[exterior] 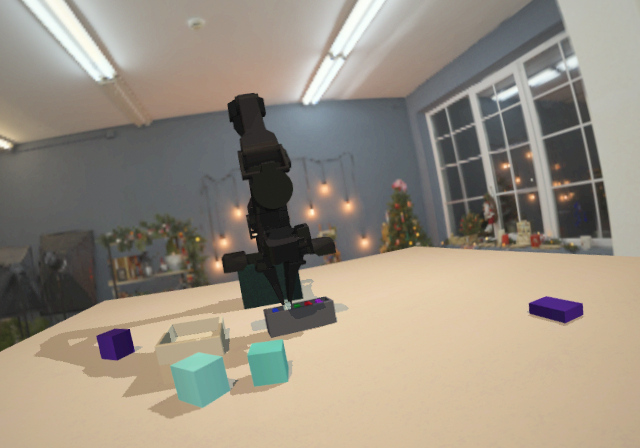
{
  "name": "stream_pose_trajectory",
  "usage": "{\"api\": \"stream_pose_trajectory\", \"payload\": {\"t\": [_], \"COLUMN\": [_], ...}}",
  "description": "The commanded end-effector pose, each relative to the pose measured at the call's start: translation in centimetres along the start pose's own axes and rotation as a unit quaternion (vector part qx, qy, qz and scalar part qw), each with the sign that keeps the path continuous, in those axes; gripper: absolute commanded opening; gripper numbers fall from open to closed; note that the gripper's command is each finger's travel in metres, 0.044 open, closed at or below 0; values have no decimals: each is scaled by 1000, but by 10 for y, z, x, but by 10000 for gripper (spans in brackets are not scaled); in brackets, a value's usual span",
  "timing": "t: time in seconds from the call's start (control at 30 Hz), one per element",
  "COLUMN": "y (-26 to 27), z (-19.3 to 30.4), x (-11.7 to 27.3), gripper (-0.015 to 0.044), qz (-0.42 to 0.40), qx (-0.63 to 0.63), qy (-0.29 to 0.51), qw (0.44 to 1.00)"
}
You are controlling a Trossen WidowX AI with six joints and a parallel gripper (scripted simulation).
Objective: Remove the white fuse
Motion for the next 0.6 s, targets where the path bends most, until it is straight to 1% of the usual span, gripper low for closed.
{"api": "stream_pose_trajectory", "payload": {"t": [0.0, 0.57], "y": [0, 0], "z": [0, 0], "x": [3, 11], "gripper": [0, 0], "qz": [1, 1], "qx": [1, 1], "qy": [-1, -1], "qw": [1000, 1000]}}
Point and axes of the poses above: the point midway between the two fingers, 35 mm back from their tips, its own x axis back along the fingers, its own y axis across the jaws, z = x × y, the point moved 7 cm from there along x, back along the fingers, and after that the axes turned 6 degrees about -x, right-handed, at the moved point
